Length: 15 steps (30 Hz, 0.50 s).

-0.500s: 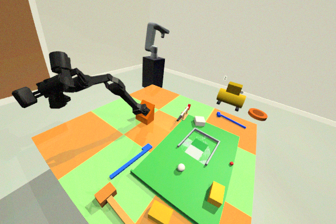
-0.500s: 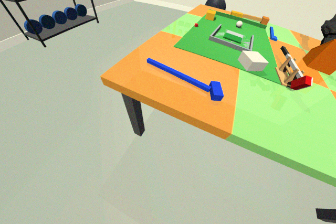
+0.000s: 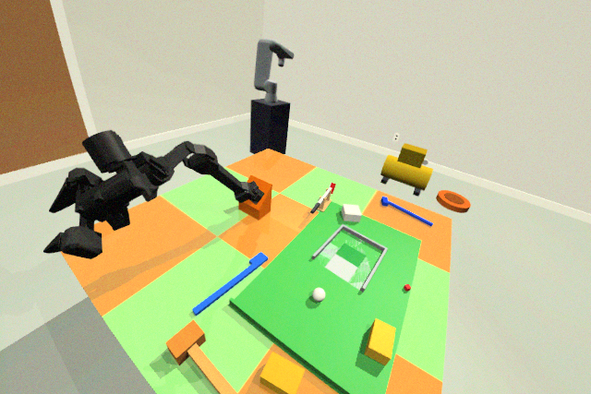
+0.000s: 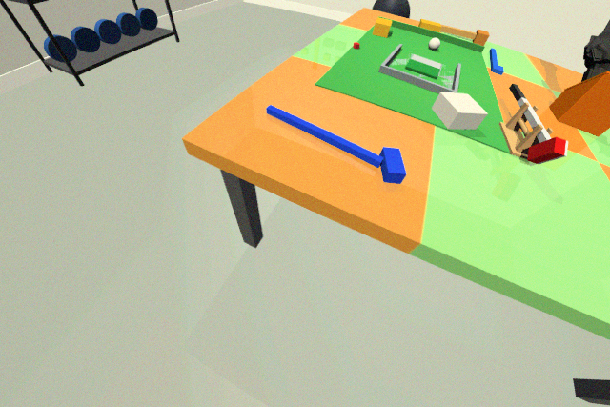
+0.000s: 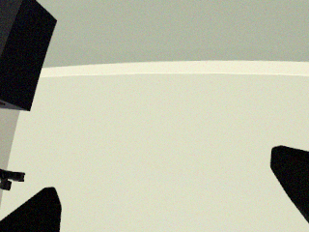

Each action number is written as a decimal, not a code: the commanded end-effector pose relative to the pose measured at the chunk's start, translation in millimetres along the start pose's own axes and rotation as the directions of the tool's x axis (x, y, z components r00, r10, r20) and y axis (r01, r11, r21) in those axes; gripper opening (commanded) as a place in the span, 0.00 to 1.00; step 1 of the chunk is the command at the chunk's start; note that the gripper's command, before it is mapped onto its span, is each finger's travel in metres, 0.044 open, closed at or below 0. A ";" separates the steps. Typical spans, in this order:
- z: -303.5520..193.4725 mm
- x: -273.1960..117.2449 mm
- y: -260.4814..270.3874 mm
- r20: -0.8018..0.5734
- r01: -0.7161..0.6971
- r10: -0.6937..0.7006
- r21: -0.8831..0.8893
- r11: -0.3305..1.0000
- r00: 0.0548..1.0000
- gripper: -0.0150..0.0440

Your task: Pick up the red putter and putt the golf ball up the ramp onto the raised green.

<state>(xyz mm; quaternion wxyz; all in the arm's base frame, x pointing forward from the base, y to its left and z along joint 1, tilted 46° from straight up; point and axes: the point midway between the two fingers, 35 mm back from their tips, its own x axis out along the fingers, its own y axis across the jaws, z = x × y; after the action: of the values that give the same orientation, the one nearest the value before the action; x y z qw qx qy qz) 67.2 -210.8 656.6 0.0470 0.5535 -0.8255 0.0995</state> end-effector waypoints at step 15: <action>93.3 -84.9 -199.5 0.028 0.315 -0.508 -0.814 0.488 0.861 1.00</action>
<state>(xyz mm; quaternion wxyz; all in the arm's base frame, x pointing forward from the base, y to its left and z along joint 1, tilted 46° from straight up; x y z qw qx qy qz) 240.3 -230.5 601.7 0.3256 0.6428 -0.6734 -0.1651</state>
